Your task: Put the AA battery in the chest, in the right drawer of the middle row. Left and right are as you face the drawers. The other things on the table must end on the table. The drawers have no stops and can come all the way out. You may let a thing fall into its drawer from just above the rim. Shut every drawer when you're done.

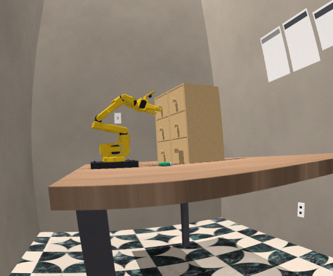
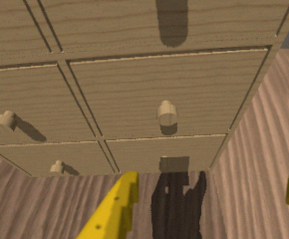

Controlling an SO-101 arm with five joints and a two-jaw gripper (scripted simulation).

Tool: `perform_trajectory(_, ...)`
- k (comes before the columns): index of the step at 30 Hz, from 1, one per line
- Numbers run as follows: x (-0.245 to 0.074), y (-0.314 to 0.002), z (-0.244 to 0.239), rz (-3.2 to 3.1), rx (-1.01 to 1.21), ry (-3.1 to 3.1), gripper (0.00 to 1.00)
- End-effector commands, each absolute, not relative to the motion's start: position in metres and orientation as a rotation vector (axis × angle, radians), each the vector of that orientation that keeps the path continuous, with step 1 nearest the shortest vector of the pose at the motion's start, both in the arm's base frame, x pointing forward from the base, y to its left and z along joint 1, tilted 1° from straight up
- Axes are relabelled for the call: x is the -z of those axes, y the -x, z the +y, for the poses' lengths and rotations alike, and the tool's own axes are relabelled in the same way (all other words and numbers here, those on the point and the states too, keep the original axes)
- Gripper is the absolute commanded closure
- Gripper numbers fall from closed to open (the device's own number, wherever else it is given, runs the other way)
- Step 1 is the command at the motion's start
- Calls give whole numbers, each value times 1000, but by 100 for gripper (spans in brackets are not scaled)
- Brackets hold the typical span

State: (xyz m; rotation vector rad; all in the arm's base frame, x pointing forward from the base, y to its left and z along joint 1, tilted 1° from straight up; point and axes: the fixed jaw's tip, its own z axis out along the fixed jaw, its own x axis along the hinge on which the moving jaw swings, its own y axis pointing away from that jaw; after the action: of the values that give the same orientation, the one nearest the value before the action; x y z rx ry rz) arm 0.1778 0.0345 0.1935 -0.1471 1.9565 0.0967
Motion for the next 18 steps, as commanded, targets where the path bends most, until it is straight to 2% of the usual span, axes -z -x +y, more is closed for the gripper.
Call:
perform_trajectory(1, -199, -180, 33, 1924, -98, 124, 66)
perform_trajectory(14, -199, -180, 33, 1924, -98, 124, 79)
perform_trajectory(18, -194, -188, 34, 1924, -98, 125, 79)
